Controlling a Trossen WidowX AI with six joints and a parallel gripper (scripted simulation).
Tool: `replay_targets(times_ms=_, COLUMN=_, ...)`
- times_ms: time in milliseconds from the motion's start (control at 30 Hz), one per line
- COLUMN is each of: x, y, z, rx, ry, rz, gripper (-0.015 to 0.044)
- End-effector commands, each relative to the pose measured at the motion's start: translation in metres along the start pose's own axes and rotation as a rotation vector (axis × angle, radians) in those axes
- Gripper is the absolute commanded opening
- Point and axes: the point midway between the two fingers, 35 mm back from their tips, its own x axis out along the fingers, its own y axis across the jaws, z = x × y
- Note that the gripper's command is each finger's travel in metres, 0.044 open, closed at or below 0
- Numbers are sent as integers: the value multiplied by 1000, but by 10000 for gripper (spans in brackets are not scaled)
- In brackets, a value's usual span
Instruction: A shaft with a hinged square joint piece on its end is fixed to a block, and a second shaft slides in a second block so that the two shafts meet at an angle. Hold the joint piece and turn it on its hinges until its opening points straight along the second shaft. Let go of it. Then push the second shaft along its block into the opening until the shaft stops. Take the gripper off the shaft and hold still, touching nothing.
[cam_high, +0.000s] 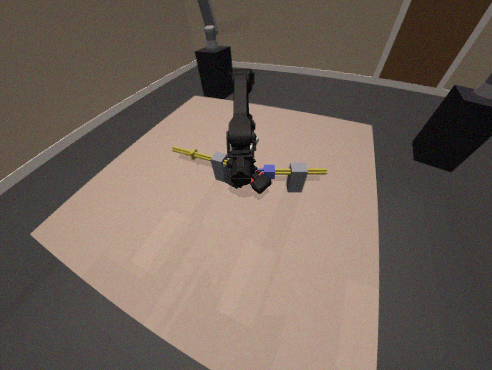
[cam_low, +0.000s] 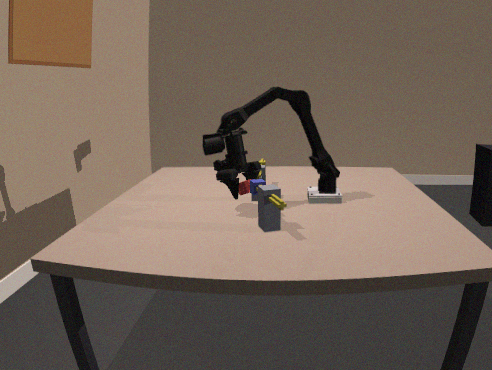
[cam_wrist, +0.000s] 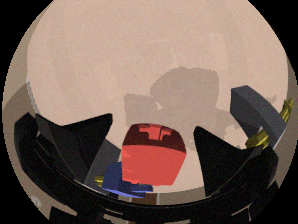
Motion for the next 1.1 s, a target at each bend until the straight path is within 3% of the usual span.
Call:
replay_targets(times_ms=0, x=8, y=0, z=-1, rx=4, ry=3, rz=2, gripper=440)
replay_targets(times_ms=167, x=13, y=0, z=-1, rx=4, ry=3, rz=2, gripper=440)
replay_targets(times_ms=500, x=13, y=0, z=-1, rx=4, ry=3, rz=2, gripper=182)
replay_targets(times_ms=1067, x=13, y=0, z=-1, rx=4, ry=3, rz=2, gripper=182)
